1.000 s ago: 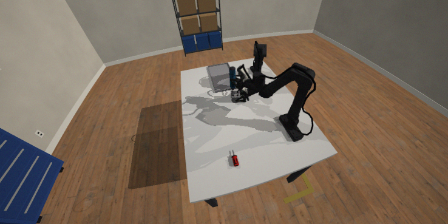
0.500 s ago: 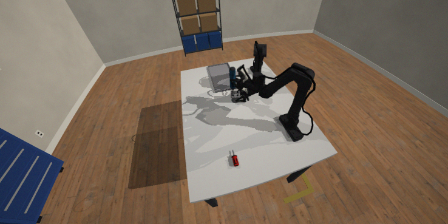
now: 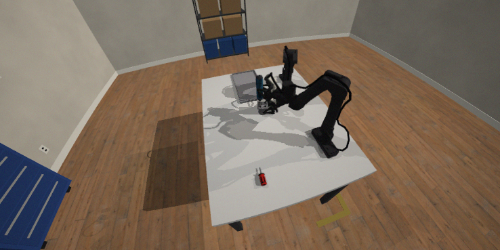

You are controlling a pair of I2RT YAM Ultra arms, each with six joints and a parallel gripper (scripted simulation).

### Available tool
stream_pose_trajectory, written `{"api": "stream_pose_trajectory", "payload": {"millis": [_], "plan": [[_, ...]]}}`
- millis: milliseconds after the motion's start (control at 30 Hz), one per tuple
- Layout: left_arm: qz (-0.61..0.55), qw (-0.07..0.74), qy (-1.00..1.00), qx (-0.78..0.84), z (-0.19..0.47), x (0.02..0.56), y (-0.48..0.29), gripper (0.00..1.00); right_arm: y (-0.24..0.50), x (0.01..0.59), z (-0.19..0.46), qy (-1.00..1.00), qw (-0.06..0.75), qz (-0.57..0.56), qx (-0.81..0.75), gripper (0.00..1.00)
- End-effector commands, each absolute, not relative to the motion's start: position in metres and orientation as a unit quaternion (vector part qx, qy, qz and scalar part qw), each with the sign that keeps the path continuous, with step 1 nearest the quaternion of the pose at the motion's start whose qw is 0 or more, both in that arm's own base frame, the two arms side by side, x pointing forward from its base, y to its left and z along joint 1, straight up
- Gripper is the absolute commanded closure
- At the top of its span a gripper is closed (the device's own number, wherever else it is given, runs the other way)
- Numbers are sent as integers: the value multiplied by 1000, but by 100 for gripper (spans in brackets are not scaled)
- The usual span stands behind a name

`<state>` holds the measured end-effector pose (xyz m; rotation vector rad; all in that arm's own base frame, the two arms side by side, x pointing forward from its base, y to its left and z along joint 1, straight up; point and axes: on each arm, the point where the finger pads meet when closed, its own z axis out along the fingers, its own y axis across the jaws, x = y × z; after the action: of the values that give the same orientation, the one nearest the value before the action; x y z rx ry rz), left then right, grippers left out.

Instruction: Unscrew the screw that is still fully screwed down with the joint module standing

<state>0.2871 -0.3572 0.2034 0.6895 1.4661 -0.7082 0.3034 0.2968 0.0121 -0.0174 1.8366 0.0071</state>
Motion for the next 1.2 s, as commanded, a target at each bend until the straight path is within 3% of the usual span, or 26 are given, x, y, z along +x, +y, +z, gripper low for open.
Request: {"api": "stream_pose_trajectory", "payload": {"millis": [0,1167], "plan": [[-331,669,602,285,236,283,-357,58,297,304,16,792,610,6,-2,41],[-329,665,606,287,227,281,-357,58,297,304,16,792,610,6,-2,41]]}}
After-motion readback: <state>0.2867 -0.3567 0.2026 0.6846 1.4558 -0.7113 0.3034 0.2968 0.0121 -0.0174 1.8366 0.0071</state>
